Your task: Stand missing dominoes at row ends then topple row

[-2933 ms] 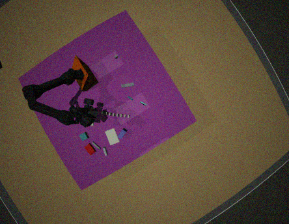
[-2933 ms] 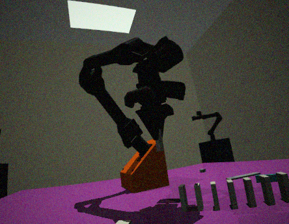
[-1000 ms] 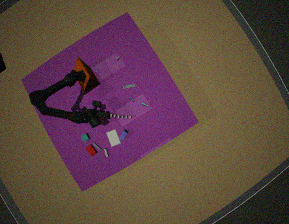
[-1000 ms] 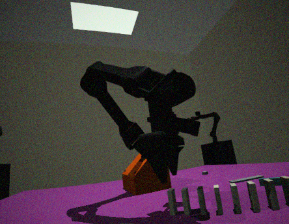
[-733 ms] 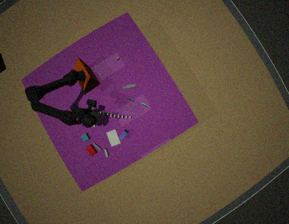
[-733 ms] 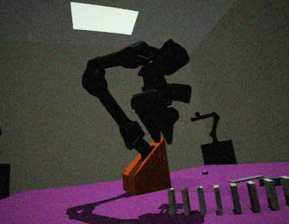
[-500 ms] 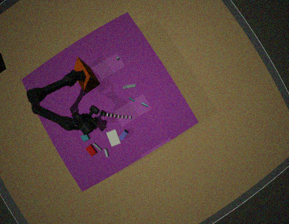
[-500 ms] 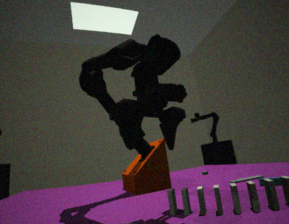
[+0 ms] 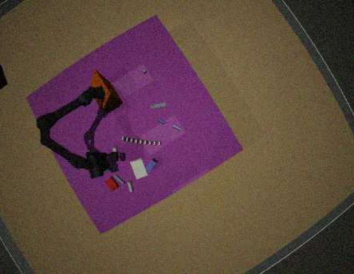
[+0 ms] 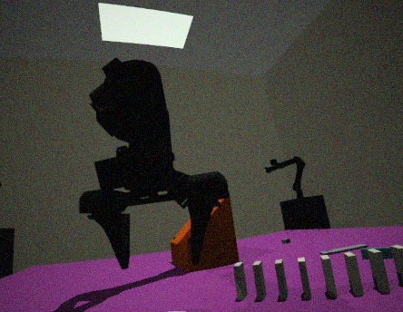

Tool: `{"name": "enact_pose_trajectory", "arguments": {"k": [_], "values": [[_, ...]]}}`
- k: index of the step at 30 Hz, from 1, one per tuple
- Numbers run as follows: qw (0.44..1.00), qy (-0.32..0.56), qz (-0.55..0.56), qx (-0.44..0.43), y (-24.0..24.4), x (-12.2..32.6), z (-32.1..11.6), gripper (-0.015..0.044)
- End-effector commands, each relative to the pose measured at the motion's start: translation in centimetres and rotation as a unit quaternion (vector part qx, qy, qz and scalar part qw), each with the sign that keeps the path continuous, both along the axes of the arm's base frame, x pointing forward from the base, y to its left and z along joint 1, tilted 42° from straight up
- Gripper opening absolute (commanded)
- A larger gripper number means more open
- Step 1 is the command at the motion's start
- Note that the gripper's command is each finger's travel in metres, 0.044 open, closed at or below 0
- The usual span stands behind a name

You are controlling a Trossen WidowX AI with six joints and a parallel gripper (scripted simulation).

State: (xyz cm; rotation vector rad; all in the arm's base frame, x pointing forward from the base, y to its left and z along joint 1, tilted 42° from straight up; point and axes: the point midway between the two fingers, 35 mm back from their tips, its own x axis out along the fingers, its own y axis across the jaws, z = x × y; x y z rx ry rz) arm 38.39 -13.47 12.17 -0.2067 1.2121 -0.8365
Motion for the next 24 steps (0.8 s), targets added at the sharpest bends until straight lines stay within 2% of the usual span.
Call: {"name": "enact_pose_trajectory", "arguments": {"k": [1,6,24], "values": [[1.0,-0.007,-0.005,0.001,-1.0,0.4,-1.0,0.044],[1.0,-0.007,-0.005,0.0,-4.2,0.7,-4.5,0.044],[1.0,-0.006,-0.005,-0.001,-5.3,0.7,-5.8,0.044]]}}
